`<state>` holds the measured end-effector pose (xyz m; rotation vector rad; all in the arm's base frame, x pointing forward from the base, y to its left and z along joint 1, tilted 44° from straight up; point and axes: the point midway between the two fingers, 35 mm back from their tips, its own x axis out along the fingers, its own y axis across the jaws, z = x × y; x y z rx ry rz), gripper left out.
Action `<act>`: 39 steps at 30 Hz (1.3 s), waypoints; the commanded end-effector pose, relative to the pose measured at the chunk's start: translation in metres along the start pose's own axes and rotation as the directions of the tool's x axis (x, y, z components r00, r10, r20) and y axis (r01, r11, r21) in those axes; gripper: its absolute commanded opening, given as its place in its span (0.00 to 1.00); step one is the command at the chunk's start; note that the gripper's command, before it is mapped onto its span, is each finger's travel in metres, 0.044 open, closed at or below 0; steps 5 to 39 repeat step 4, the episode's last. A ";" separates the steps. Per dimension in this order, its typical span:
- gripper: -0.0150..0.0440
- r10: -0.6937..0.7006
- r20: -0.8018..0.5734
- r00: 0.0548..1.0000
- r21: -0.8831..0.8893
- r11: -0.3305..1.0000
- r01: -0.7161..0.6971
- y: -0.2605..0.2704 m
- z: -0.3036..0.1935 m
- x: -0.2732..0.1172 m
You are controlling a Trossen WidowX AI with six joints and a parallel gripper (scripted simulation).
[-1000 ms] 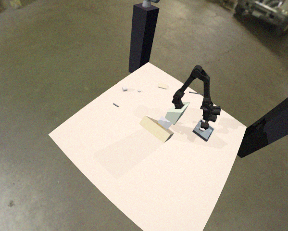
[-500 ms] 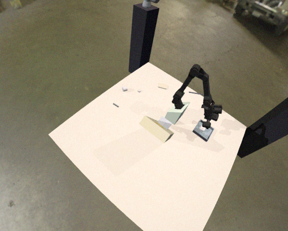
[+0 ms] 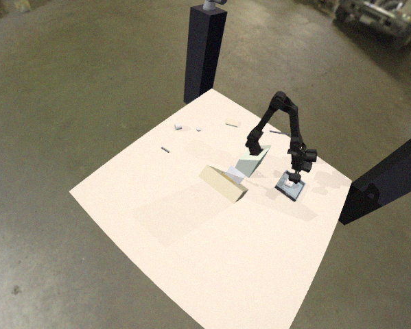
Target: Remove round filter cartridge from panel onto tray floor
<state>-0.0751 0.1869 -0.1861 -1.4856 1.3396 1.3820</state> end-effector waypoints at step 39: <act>1.00 0.000 -0.002 1.000 0.002 1.000 0.000 0.000 -0.001 0.000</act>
